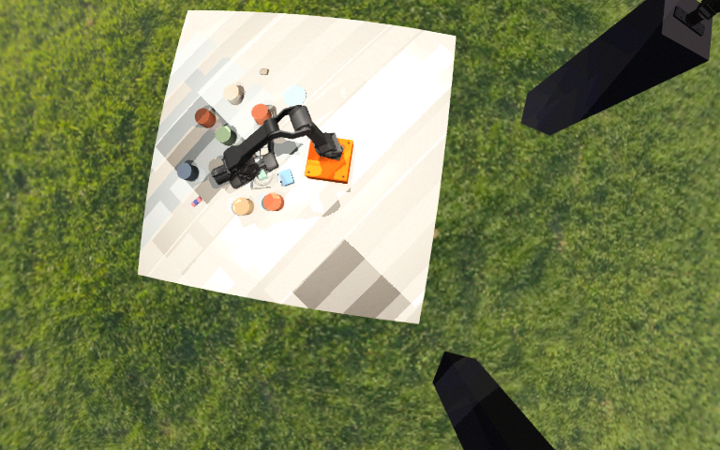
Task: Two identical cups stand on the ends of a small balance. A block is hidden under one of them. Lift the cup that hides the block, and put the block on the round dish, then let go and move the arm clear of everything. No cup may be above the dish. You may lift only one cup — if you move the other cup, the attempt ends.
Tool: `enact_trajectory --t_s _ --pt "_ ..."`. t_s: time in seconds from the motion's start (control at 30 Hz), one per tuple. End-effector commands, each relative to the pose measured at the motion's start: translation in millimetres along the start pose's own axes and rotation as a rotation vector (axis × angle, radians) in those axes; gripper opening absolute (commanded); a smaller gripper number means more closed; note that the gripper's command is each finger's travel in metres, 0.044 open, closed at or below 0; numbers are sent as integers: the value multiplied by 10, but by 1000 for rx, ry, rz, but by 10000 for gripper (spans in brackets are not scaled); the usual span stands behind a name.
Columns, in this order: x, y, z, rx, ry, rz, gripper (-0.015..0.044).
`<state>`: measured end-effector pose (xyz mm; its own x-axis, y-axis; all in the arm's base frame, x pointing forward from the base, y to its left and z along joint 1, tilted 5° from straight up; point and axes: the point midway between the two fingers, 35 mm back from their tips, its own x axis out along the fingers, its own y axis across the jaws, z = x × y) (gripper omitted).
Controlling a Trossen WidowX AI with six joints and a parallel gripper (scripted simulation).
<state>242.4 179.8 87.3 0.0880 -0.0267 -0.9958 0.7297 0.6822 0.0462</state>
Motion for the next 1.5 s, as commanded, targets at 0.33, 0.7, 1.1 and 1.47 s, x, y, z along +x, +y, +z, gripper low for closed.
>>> enact_trajectory --t_s 0.33,0.7,1.1,1.47 --pt "234 -1 4 -6 -1 -1 260" --pt "370 -8 4 -6 -1 -1 234" --pt "361 -7 4 -6 -1 -1 36" --pt "-213 36 5 -6 0 0 0"
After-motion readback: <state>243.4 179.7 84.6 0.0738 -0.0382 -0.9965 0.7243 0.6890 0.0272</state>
